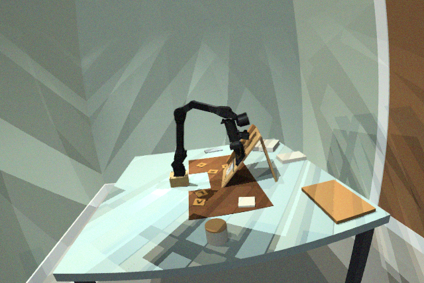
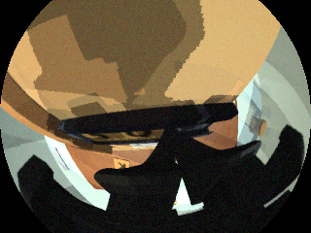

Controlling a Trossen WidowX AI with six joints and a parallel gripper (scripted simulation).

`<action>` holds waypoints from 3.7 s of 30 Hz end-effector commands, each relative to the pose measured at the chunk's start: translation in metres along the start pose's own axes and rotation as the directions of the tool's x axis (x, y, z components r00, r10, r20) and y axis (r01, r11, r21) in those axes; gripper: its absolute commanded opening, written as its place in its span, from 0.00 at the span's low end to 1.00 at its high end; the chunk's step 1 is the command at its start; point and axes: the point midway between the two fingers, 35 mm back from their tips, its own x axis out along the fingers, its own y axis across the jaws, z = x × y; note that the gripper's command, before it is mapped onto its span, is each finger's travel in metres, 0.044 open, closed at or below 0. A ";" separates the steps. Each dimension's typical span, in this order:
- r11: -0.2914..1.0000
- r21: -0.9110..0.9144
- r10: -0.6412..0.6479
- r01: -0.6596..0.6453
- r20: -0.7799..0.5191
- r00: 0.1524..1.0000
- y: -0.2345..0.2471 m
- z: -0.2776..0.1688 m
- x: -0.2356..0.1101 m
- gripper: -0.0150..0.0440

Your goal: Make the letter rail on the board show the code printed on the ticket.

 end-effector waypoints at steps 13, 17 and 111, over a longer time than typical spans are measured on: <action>1.000 0.002 0.003 -0.003 0.000 1.000 0.000 -0.008 -0.009 0.25; 1.000 0.002 0.003 -0.003 -0.001 1.000 0.000 -0.010 -0.012 0.25; 0.118 -0.984 0.382 -0.131 -0.077 0.921 0.141 -0.090 -0.064 0.83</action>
